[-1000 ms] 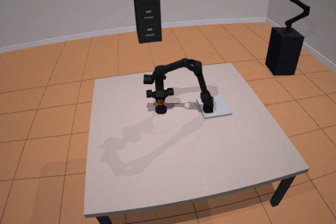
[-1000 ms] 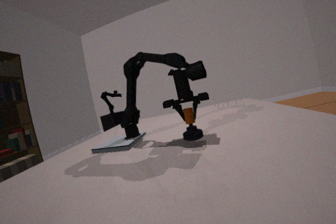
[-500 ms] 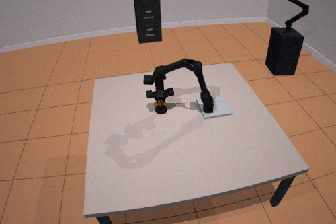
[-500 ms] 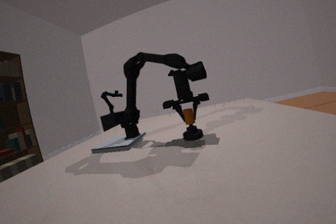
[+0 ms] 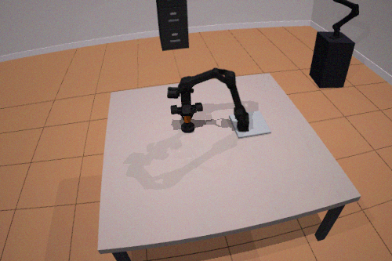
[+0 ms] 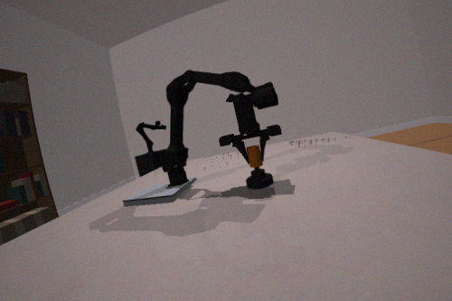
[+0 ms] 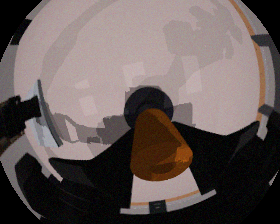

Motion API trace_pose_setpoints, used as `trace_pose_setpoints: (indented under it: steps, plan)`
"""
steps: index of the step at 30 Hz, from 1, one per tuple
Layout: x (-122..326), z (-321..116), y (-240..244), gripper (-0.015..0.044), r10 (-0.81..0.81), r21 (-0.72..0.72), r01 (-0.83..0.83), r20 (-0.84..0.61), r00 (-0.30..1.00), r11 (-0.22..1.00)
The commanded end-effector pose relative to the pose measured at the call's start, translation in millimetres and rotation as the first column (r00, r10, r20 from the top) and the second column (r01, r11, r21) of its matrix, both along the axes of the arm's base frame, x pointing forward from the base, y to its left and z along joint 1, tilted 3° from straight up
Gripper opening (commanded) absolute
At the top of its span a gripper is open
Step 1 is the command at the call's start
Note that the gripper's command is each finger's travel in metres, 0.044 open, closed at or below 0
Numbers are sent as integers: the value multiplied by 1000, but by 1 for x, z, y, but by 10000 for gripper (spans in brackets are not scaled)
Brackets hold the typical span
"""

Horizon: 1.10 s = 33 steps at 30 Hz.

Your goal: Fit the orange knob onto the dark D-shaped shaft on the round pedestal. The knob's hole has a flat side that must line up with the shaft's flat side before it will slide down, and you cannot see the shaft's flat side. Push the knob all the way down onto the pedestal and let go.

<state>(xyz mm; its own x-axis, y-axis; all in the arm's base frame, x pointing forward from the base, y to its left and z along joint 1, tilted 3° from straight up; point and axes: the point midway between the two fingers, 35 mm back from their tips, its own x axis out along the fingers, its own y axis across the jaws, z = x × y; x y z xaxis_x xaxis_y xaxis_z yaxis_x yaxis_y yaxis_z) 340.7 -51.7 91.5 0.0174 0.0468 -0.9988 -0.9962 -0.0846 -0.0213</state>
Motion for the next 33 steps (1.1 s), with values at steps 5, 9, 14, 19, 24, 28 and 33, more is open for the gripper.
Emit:
trace_pose_setpoints:
  steps: [5,9,14,19,24,28,33]
  plan:
    - [0,4,-1,0,34,-4,-34,0,999,999]
    - [0,3,-1,0,172,-7,-172,6,985,985]
    - [-1,1,-1,0,211,-8,-211,7,978,978]
    - [0,-1,-1,0,211,-8,-211,7,978,978]
    - [0,-1,0,0,211,-8,-211,7,978,978]
    - [0,-1,0,0,211,-8,-211,7,978,978]
    - [-1,-1,0,0,211,-8,-211,7,978,978]
